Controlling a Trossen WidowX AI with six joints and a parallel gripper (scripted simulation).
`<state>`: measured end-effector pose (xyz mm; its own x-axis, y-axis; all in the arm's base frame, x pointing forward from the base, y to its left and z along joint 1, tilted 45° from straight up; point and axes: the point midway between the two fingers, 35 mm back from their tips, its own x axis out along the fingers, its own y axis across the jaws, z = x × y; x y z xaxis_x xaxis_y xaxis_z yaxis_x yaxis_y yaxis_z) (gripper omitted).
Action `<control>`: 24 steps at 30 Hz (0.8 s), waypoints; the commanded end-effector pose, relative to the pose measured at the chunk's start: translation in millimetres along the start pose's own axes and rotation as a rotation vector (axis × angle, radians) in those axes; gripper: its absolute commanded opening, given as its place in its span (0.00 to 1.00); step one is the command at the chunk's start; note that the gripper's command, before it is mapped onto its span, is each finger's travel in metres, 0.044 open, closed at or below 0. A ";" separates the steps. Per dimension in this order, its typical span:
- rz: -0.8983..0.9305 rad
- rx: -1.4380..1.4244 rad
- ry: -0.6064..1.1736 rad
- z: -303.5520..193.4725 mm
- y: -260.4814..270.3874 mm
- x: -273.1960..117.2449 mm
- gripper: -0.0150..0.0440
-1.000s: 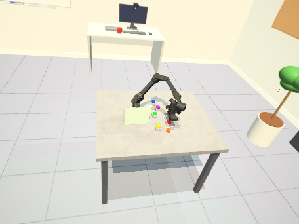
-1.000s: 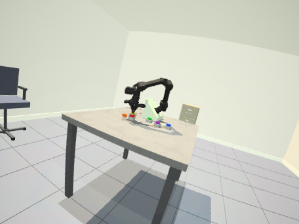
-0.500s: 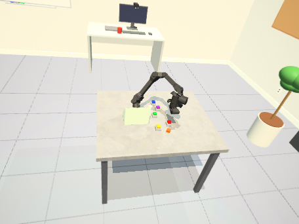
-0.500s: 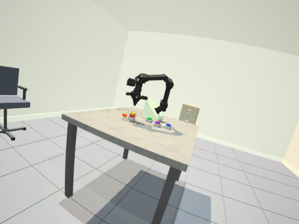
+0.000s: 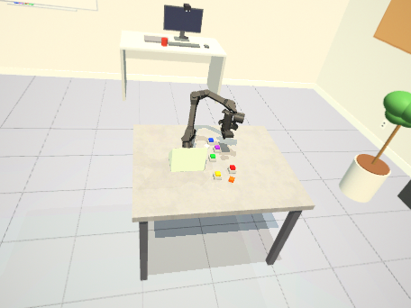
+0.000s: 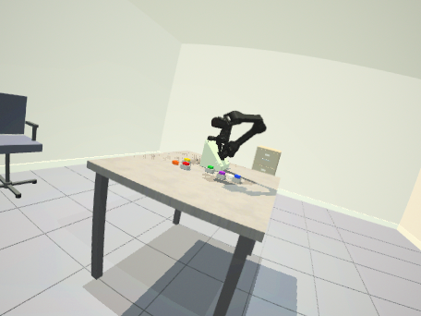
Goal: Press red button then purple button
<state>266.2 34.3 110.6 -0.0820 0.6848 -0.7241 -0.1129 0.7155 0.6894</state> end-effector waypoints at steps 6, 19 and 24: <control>0.017 0.014 0.003 -21.7 32.1 4.8 0.29; 0.020 0.013 0.002 -21.8 33.8 68.7 0.29; 0.019 0.013 0.002 -21.5 33.9 76.9 0.29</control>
<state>235.8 103.9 82.0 -0.0853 0.6941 -0.7148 -0.1050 0.7072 0.6992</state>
